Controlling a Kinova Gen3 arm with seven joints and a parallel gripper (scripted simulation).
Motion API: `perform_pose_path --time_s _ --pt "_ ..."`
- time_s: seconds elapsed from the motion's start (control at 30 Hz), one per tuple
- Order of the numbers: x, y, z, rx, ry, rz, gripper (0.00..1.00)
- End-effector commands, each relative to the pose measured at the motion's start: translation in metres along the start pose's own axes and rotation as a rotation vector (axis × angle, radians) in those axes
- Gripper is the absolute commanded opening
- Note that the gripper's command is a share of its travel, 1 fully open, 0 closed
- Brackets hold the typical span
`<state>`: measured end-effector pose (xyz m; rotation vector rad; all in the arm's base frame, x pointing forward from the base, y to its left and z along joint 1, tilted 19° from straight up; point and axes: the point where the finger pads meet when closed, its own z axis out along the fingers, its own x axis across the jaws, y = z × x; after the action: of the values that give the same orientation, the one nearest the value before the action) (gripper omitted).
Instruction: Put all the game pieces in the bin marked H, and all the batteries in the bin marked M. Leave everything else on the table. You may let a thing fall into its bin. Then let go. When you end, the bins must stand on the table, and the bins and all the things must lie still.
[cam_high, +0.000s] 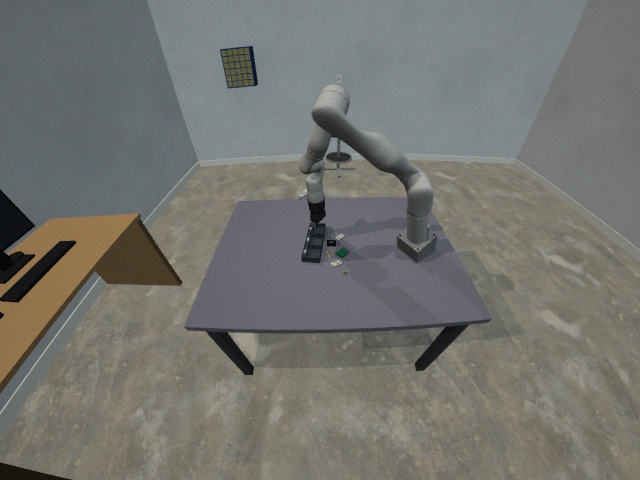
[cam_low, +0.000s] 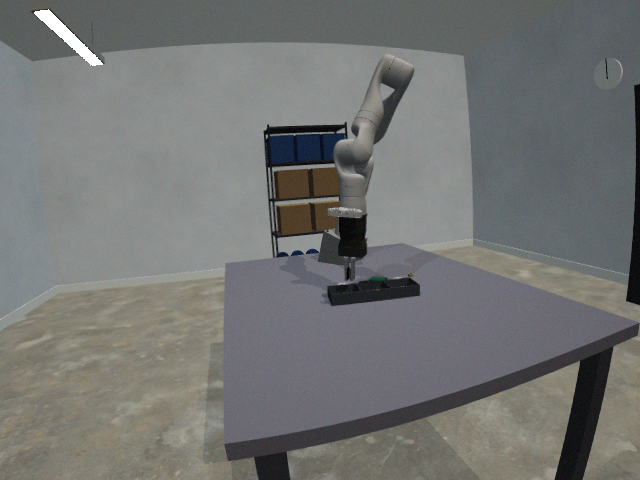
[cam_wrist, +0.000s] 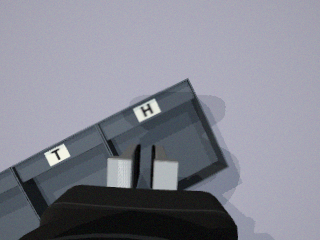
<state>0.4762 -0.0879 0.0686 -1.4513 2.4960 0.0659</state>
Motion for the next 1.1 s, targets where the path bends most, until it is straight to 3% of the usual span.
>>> perform_pose_path --time_s 0.0,0.13,0.2,0.23,0.63,1.07 --pt "0.008 -0.006 -0.006 0.021 -0.025 -0.154 0.31" --pt "0.008 -0.006 -0.005 0.030 -0.032 -0.349 0.31" --pt "0.008 -0.006 -0.005 0.030 -0.032 -0.349 0.31" --pt "0.008 -0.006 -0.006 0.049 -0.055 -0.456 0.31" --pt "0.008 -0.006 -0.005 0.049 -0.055 -0.456 0.31" --pt "0.006 -0.007 0.024 0.049 -0.055 -0.456 0.31"
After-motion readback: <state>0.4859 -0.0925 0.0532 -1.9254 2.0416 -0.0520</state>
